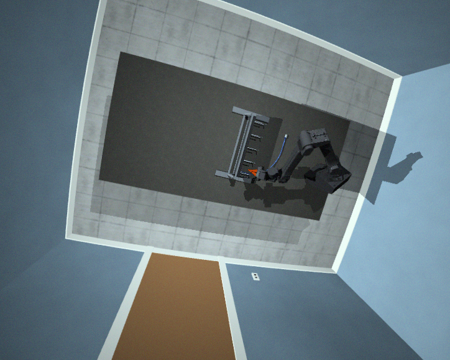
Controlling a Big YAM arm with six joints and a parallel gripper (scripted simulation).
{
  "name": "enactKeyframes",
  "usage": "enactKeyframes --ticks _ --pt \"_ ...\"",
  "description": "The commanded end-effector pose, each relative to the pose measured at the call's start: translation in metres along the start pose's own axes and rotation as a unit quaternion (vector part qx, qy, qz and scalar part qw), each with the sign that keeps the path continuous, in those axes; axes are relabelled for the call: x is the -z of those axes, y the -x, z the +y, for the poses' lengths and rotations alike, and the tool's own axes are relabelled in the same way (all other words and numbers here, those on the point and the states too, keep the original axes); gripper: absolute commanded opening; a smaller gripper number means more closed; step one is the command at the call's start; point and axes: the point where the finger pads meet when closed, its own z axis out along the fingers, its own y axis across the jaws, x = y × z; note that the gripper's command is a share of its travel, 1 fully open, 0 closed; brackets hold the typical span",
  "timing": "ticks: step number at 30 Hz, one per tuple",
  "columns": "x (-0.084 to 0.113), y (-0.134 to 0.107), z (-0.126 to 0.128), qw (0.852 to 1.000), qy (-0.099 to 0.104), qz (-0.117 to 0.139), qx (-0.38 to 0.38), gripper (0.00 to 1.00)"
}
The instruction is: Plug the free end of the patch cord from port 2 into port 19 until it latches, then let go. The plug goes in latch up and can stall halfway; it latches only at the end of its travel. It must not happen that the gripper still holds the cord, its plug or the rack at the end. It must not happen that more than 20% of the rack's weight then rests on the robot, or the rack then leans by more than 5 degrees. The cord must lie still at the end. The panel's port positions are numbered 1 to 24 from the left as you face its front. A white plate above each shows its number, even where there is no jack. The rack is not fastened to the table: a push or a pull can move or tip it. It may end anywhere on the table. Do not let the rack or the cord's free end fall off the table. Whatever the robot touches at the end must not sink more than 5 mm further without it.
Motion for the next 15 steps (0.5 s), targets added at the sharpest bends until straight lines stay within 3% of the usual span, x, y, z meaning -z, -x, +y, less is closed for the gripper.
enactKeyframes --ticks 1,15 --pt "-0.002 0.0 -0.002 1.0 -0.001 -0.002 -0.006 0.0" --pt "0.001 0.005 0.009 1.0 0.009 -0.005 -0.006 0.0"
